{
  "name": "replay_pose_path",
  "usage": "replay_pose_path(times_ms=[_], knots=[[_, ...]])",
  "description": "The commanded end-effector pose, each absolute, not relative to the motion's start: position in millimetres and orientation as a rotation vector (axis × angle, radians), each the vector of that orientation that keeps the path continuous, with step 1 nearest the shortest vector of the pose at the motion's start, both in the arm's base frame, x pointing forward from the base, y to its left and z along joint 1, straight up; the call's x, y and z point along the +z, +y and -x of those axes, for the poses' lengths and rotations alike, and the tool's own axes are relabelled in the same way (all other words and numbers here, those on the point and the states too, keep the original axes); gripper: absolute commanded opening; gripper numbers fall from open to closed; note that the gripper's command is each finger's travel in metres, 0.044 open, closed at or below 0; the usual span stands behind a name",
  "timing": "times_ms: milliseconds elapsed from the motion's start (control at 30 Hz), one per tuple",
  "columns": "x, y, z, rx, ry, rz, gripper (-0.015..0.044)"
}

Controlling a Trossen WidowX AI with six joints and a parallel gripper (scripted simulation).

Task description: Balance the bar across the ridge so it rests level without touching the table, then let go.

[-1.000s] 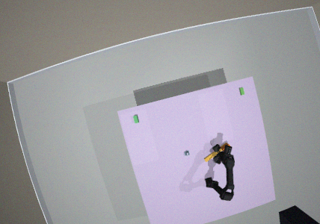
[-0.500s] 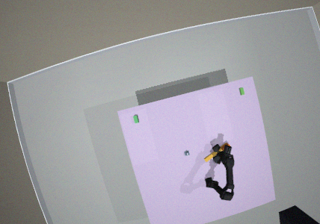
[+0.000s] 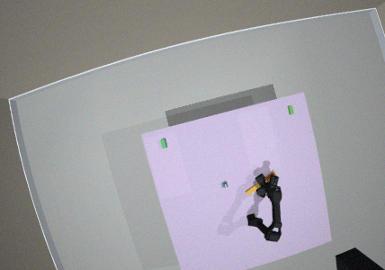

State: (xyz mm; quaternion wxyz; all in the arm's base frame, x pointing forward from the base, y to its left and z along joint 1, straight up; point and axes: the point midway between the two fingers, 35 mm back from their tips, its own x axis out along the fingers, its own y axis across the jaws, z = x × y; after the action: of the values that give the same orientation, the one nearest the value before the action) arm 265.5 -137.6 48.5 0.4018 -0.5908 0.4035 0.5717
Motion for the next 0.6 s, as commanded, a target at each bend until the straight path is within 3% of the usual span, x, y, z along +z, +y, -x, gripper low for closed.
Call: replay_pose_path(times_ms=[0,100,567], knots=[[49,-138,-266,1.444,1.020,1.494,0.0058],[55,-138,-267,1.444,1.019,1.494,0.0000],[90,-139,-269,1.444,1.015,1.496,0.0000]])
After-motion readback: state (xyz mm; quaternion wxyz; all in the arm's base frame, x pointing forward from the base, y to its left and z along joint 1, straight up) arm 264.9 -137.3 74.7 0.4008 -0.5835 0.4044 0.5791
